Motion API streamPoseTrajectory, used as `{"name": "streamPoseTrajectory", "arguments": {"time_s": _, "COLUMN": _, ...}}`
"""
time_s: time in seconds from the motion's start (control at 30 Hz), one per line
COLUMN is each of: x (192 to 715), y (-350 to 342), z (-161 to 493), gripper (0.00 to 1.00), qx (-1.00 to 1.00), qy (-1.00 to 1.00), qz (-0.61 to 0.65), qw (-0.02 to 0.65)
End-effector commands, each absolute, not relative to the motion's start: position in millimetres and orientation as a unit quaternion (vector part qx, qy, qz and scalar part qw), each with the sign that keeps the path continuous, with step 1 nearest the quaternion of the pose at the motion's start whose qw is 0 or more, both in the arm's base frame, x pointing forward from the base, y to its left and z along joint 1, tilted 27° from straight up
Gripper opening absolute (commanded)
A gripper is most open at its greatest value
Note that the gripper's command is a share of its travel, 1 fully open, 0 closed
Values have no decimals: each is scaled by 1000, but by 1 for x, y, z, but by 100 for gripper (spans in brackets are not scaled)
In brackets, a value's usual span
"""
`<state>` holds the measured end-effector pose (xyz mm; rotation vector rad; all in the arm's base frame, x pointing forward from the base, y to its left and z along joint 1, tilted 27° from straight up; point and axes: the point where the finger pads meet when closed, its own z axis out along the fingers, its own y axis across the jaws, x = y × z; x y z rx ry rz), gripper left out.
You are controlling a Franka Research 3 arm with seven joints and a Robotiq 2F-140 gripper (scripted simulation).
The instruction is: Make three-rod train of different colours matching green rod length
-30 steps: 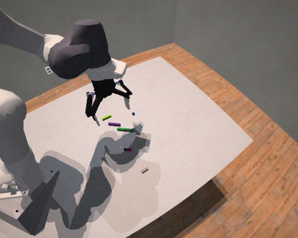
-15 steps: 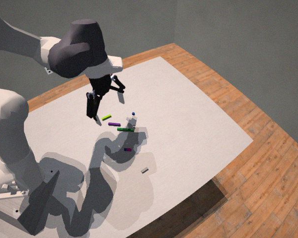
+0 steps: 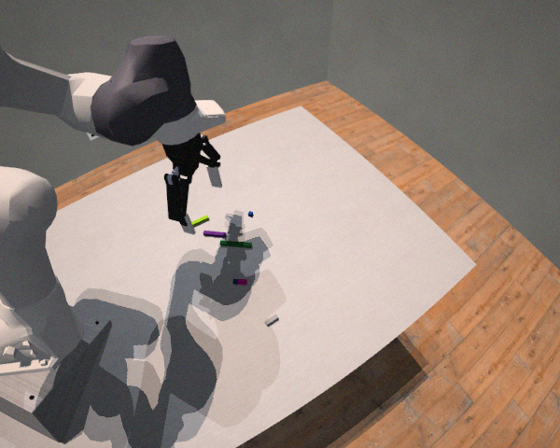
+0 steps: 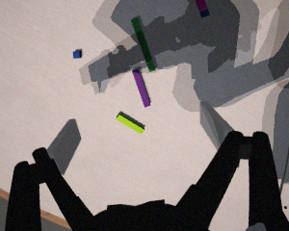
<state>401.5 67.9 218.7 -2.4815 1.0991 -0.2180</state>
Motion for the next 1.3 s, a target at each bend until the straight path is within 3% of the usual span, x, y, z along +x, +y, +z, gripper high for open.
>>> {"name": "streamPoseTrajectory", "arguments": {"time_s": 0.0, "x": 398, "y": 71, "z": 217, "gripper": 100, "qx": -922, "qy": 319, "qz": -91, "qw": 199}}
{"name": "streamPoseTrajectory", "arguments": {"time_s": 1.2, "x": 385, "y": 114, "z": 224, "gripper": 100, "qx": -972, "qy": 0, "qz": -155, "qw": 177}}
{"name": "streamPoseTrajectory", "arguments": {"time_s": 1.23, "x": 385, "y": 114, "z": 224, "gripper": 15, "qx": -972, "qy": 0, "qz": -155, "qw": 177}}
{"name": "streamPoseTrajectory", "arguments": {"time_s": 1.27, "x": 385, "y": 114, "z": 224, "gripper": 15, "qx": -972, "qy": 0, "qz": -155, "qw": 177}}
